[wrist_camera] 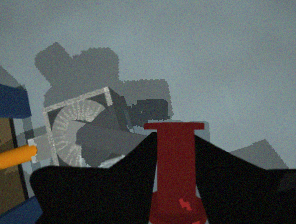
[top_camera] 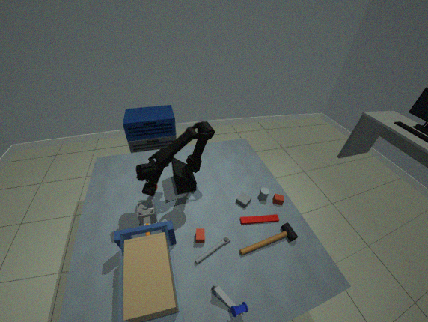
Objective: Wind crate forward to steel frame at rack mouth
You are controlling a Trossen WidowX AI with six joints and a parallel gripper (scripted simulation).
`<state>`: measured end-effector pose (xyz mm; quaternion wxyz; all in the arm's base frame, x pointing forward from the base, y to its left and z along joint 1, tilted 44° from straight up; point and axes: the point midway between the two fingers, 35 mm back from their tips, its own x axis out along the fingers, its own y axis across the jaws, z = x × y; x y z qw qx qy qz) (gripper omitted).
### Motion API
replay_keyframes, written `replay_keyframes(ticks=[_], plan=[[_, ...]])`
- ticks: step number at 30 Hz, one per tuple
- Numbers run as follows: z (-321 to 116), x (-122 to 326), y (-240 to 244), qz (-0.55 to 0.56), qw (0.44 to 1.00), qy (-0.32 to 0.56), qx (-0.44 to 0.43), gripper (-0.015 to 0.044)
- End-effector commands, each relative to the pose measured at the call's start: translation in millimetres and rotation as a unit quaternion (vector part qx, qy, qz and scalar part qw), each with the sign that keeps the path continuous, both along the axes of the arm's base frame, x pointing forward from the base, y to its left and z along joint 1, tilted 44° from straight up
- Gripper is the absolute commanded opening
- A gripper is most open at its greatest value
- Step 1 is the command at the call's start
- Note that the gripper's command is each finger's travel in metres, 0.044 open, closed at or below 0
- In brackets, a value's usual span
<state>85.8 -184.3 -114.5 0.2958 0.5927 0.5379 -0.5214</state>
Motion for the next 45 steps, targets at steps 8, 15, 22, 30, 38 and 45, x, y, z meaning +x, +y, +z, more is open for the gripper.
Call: replay_keyframes(ticks=[8, 15, 22, 30, 38, 45], plan=[[-13.9, -7.1, -13.8, 0.002, 1.000, 0.005, -0.005, 0.0000], [-20.5, -9.2, -21.2, 0.002, 1.000, 0.005, -0.006, 0.0000], [-26.8, -10.3, -28.3, 0.002, 1.000, 0.005, -0.006, 0.0000], [-34.3, -10.5, -36.8, 0.002, 1.000, 0.005, -0.007, 0.0000], [-43.7, -8.4, -47.4, 0.002, 1.000, 0.005, -0.007, 0.0000], [-58.3, -1.5, -64.2, 0.002, 1.000, 0.005, -0.008, 0.0000]])
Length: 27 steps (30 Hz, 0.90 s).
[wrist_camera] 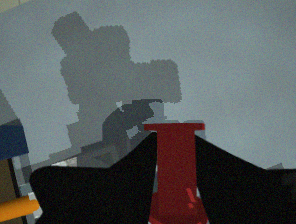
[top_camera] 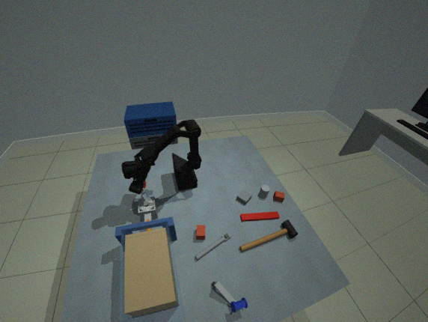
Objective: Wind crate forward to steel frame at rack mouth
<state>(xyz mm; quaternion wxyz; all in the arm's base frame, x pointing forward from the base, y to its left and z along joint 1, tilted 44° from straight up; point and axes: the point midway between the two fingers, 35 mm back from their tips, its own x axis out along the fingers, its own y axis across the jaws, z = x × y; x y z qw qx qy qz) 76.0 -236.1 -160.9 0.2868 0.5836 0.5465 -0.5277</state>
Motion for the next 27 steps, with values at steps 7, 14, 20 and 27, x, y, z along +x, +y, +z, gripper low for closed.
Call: replay_keyframes(ticks=[7, 14, 20, 27], plan=[[-17.3, 12.7, -18.8, -0.001, 1.000, -0.011, -0.012, 0.0000], [-22.9, 18.3, -25.3, -0.001, 1.000, -0.012, -0.012, 0.0000], [-27.2, 23.6, -30.3, -0.001, 1.000, -0.012, -0.013, 0.0000], [-31.7, 30.3, -35.5, -0.001, 1.000, -0.012, -0.013, 0.0000]])
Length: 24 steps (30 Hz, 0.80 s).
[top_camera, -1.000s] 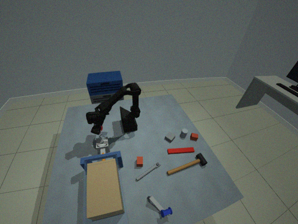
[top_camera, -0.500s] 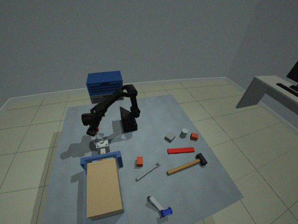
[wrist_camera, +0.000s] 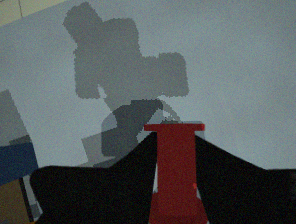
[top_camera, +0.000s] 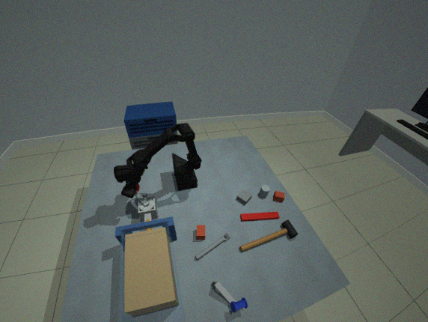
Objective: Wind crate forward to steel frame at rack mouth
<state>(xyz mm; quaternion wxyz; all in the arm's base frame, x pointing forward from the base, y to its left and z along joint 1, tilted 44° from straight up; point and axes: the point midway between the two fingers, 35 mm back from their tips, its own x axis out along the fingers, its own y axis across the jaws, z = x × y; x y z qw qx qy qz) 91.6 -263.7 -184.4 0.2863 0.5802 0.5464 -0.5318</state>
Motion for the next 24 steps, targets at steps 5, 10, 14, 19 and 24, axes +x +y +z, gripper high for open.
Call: replay_keyframes(ticks=[5, 10, 14, 19, 24], plan=[[-11.4, 20.3, -11.6, -0.001, 1.000, -0.017, -0.010, 0.0000], [-14.0, 25.7, -14.7, -0.001, 1.000, -0.017, -0.010, 0.0000], [-16.0, 30.4, -17.0, -0.001, 1.000, -0.017, -0.010, 0.0000], [-18.4, 36.9, -19.9, -0.001, 1.000, -0.018, -0.010, 0.0000], [-20.3, 43.0, -22.1, -0.001, 1.000, -0.018, -0.010, 0.0000]])
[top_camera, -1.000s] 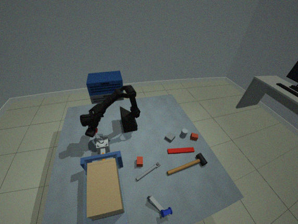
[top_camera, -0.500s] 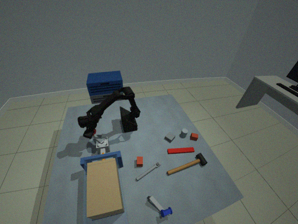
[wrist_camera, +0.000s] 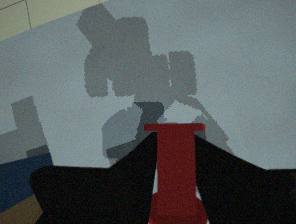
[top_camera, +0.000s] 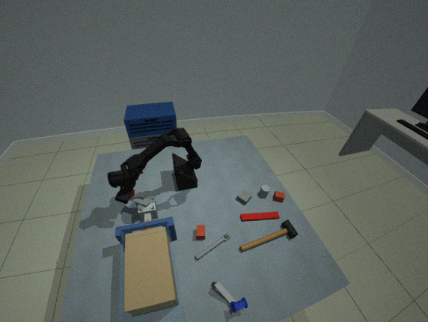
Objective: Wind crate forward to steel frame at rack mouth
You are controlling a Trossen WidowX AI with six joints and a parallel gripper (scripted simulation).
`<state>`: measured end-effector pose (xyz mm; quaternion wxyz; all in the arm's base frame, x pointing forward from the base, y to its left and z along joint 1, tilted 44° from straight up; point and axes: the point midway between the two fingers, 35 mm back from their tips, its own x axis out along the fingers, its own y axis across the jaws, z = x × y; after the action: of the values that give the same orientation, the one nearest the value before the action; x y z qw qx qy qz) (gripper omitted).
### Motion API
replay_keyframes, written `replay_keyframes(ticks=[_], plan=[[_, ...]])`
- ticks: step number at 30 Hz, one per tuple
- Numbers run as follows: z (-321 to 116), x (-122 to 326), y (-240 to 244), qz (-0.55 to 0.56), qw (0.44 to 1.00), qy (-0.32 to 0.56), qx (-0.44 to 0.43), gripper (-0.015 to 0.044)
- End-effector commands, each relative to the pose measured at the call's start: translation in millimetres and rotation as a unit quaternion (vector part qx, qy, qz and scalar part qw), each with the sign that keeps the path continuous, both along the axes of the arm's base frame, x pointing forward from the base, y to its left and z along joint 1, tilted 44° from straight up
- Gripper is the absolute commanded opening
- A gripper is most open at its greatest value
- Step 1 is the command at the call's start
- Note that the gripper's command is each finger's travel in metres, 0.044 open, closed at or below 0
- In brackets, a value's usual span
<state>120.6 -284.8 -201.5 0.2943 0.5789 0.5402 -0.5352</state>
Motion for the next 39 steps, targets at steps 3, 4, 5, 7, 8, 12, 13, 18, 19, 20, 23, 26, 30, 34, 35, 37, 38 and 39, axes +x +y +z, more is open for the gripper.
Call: replay_keyframes(ticks=[3, 4, 5, 7, 8, 12, 13, 18, 19, 20, 23, 26, 30, 34, 35, 37, 38, 39], plan=[[-4.4, 18.4, -2.4, -0.001, 1.000, -0.015, 0.000, 0.0000], [-4.6, 19.4, -2.7, -0.001, 1.000, -0.015, 0.000, 0.0000], [-5.0, 21.0, -3.1, -0.001, 1.000, -0.015, 0.000, 0.0000], [-5.6, 23.7, -3.8, -0.001, 1.000, -0.015, 0.000, 0.0000], [-5.8, 24.8, -4.1, -0.001, 1.000, -0.015, 0.000, 0.0000], [-6.8, 30.3, -5.3, -0.001, 1.000, -0.015, 0.000, 0.0000], [-7.0, 32.0, -5.6, -0.001, 1.000, -0.015, 0.000, 0.0000], [-7.9, 38.7, -6.7, -0.001, 1.000, -0.015, 0.000, 0.0000], [-8.0, 40.5, -6.9, -0.001, 1.000, -0.015, 0.000, 0.0000], [-8.1, 41.6, -7.0, -0.001, 1.000, -0.016, 0.000, 0.0000], [-8.5, 46.2, -7.4, -0.001, 1.000, -0.016, 0.000, 0.0000], [-8.6, 50.1, -7.6, -0.001, 1.000, -0.016, 0.000, 0.0000], [-8.7, 55.9, -7.8, -0.001, 1.000, -0.016, 0.000, 0.0000], [-8.5, 61.6, -7.7, -0.001, 1.000, -0.016, 0.000, 0.0000], [-8.4, 63.4, -7.6, -0.001, 1.000, -0.016, 0.000, 0.0000], [-8.2, 66.2, -7.4, -0.001, 1.000, -0.016, 0.000, 0.0000], [-8.2, 67.4, -7.3, -0.001, 1.000, -0.016, 0.000, 0.0000], [-8.0, 69.1, -7.1, -0.001, 1.000, -0.017, 0.000, 0.0000]])
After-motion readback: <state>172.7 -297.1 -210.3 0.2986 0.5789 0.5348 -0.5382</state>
